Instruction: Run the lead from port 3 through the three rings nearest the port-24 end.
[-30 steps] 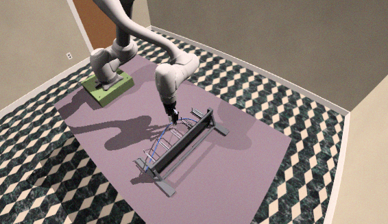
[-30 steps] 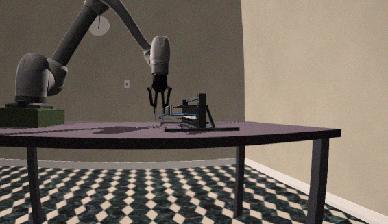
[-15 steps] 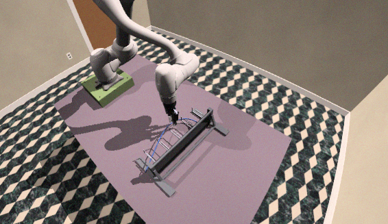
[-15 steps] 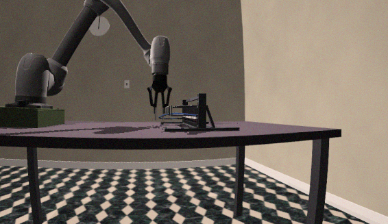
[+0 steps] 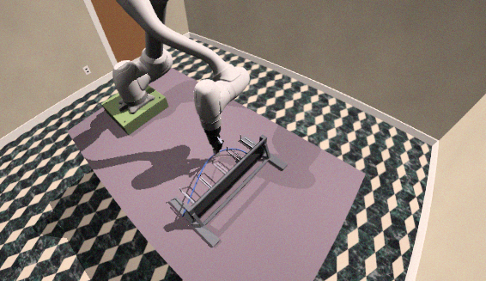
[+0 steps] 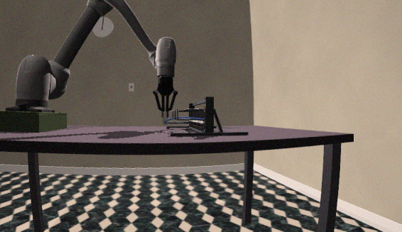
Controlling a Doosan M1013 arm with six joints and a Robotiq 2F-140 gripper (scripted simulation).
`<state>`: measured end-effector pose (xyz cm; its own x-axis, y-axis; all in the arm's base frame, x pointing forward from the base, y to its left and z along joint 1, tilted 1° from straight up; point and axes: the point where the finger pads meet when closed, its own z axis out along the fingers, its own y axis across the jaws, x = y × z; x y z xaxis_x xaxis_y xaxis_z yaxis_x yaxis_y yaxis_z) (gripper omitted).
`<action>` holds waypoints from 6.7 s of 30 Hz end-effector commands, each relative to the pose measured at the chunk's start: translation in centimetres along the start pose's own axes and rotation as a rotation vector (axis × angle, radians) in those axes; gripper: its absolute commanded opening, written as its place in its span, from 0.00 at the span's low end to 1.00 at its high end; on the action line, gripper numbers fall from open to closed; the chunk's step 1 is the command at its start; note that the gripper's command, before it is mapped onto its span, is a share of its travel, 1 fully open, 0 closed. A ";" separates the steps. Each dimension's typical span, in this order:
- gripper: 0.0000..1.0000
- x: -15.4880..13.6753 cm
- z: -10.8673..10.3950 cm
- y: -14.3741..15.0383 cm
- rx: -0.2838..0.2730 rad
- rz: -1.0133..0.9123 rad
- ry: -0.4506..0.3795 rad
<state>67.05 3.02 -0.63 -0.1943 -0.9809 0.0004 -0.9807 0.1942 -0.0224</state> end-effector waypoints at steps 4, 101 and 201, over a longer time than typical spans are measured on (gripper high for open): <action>0.00 0.0 0.0 0.0 0.000 0.000 0.000; 0.00 0.0 -6.8 0.0 0.000 0.000 0.000; 0.00 2.2 -8.8 -4.7 0.000 -0.147 0.000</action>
<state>71.05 0.11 8.20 -0.0487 -0.9988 0.0017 -0.9986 0.0486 -0.0214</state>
